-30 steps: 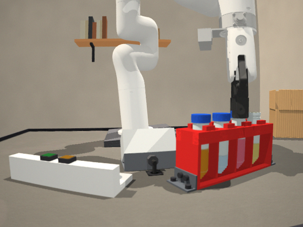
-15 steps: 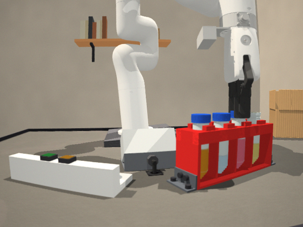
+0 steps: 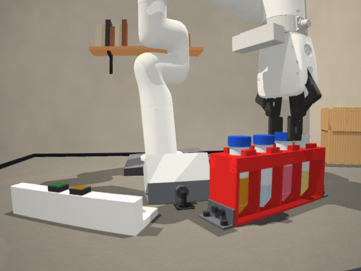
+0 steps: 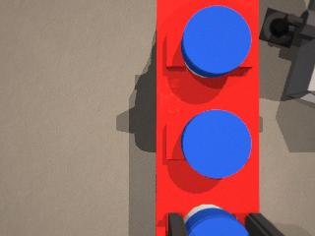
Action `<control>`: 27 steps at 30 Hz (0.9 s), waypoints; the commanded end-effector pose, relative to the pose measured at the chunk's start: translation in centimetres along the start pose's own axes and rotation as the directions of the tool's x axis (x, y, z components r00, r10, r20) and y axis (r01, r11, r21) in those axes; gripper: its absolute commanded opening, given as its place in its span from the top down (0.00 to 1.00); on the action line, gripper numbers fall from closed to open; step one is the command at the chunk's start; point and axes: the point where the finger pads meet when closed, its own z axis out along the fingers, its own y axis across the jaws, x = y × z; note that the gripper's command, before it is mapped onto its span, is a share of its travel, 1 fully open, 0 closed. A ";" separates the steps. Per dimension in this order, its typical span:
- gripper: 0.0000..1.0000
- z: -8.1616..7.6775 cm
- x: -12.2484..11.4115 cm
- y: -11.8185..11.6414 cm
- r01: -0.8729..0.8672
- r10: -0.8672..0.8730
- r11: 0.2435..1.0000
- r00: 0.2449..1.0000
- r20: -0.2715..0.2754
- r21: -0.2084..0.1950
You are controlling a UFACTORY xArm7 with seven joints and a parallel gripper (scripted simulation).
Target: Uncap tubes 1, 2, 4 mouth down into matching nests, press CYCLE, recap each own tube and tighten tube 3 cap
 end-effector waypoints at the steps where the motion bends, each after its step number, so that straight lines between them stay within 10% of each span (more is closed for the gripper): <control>1: 1.00 -0.2 0.0 -0.2 0.274 -0.273 0.962 0.961 0.031 0.002; 15: 1.00 -0.2 0.0 -0.2 0.711 -0.711 0.703 0.703 0.027 0.018; 22: 1.00 -0.2 0.0 -0.2 0.711 -0.711 0.703 0.703 0.027 0.018; 23: 0.54 -0.2 0.0 -0.2 0.711 -0.711 0.703 0.703 0.027 0.018; 27: 0.54 -0.2 0.0 -0.2 0.711 -0.711 0.703 0.703 0.027 0.018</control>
